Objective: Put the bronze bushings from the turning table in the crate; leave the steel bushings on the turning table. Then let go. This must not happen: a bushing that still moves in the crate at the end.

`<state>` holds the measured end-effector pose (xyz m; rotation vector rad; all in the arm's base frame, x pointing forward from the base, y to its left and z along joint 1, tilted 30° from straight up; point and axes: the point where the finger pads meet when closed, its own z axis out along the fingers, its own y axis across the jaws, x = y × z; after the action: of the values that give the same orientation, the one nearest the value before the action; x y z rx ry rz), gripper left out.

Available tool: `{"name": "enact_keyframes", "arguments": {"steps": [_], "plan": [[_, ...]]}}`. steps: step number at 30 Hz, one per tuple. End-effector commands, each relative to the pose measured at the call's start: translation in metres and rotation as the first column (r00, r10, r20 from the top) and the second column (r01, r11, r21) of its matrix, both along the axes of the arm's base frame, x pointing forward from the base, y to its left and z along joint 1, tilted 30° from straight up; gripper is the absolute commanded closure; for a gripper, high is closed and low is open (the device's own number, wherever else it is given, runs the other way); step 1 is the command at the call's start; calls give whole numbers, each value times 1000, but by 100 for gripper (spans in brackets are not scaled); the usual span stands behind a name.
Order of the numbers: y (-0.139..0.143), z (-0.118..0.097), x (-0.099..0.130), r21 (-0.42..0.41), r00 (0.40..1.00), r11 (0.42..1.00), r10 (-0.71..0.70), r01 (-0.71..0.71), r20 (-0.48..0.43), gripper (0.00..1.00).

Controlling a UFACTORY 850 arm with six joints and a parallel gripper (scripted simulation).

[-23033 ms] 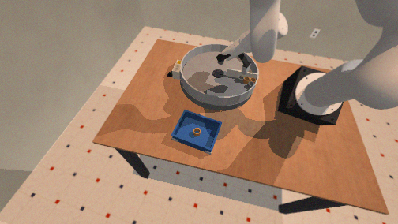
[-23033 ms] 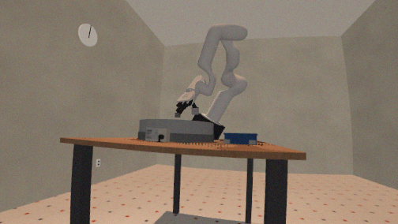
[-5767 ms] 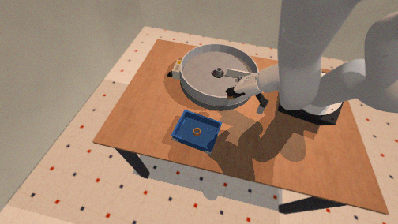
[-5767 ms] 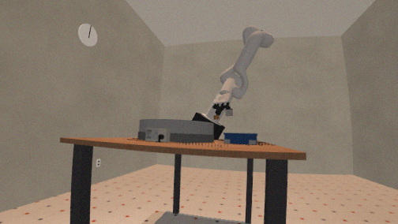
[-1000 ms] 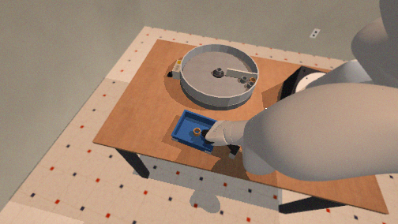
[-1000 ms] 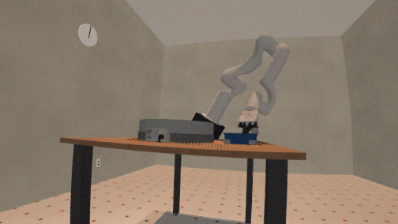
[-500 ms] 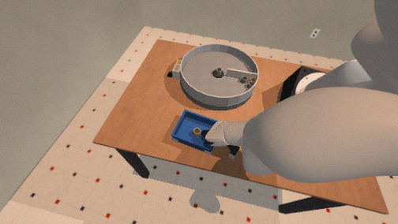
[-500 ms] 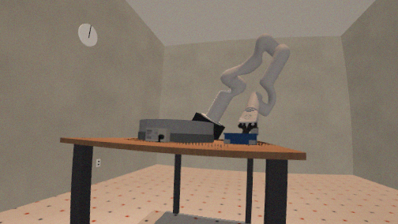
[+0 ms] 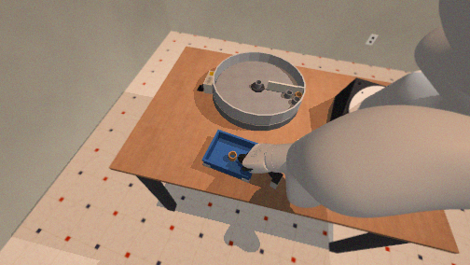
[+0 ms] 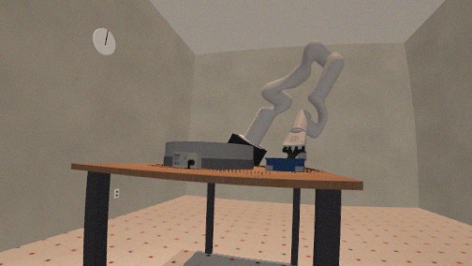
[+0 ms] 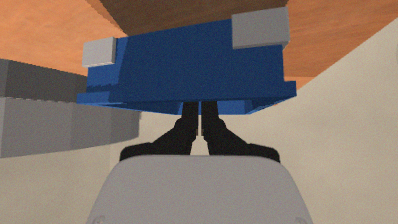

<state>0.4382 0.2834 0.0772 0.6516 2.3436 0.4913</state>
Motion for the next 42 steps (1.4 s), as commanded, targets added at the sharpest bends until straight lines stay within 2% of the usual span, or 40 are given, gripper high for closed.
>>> {"name": "enact_keyframes", "arguments": {"steps": [1,7,8,42], "plan": [[0,0,0,1,1000,1000,0,0,1,100],[0,0,0,1,1000,1000,0,0,1,100],[0,0,0,1,1000,1000,0,0,1,89],[0,0,0,1,1000,1000,0,0,1,89]]}}
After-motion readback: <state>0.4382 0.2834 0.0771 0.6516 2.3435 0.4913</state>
